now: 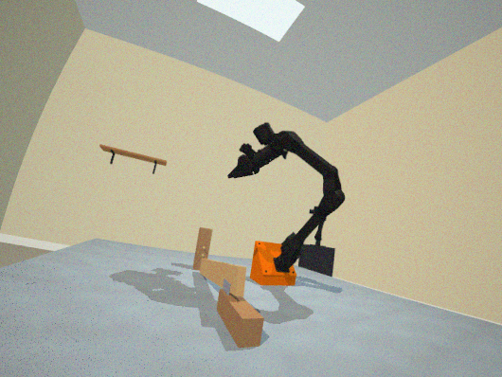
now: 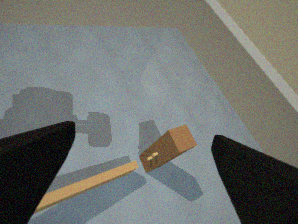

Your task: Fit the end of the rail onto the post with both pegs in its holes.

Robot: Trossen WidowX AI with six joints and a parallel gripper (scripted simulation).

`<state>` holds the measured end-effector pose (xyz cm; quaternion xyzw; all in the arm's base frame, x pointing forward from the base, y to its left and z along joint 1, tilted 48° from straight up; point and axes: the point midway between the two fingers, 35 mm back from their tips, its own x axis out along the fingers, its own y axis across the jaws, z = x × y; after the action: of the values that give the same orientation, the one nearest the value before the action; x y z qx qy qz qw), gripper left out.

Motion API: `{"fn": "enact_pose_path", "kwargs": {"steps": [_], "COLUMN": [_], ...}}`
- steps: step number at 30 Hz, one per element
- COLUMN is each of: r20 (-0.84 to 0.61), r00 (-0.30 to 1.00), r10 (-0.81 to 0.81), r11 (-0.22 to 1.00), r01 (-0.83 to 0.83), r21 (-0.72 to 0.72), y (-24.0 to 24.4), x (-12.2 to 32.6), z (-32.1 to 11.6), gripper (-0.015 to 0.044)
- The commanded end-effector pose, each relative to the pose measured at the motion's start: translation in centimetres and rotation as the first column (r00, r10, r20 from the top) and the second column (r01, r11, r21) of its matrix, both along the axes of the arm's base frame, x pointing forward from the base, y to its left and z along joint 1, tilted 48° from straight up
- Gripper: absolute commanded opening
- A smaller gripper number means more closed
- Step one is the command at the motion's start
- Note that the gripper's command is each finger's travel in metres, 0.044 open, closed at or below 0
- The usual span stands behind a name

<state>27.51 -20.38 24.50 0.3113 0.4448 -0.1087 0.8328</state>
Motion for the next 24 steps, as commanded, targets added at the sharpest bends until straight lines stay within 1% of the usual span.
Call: {"fn": "enact_pose_path", "kwargs": {"steps": [1, 2, 5, 7, 10, 11, 13, 16, 19, 24], "r20": [-0.002, -0.007, -0.022, -0.031, -0.037, -0.035, -0.024, 0.002, 0.021, 0.051], "r00": [1.0, 1.0, 0.993, 0.975, 0.91, 0.873, 0.758, 0.534, 0.388, 0.164], "r10": [0.006, 0.025, 0.113, 0.22, 0.412, 0.486, 0.651, 0.846, 0.921, 0.985], "r11": [1.0, 1.0, 0.994, 0.975, 0.911, 0.873, 0.756, 0.53, 0.386, 0.172], "r01": [-0.006, -0.025, -0.113, -0.221, -0.413, -0.487, -0.651, -0.839, -0.908, -0.957], "r21": [0.001, 0.005, 0.009, 0.002, -0.011, -0.027, -0.064, -0.125, -0.165, -0.232], "y": [0.1, 0.2, 0.8, 1.5, 2.8, 3.3, 4.7, 6.9, 8.2, 10.1], "x": [0.1, 0.2, 0.8, 1.4, 2.3, 2.6, 3.3, 4.0, 4.2, 4.3], "z": [-0.1, -0.5, -2.1, -3.6, -6.4, -7.2, -9.3, -12.4, -14.1, -16.4], "gripper": [0.0426, 0.044, 0.044, 0.044, 0.044, 0.044, 0.044, 0.044, 0.044, 0.044]}}
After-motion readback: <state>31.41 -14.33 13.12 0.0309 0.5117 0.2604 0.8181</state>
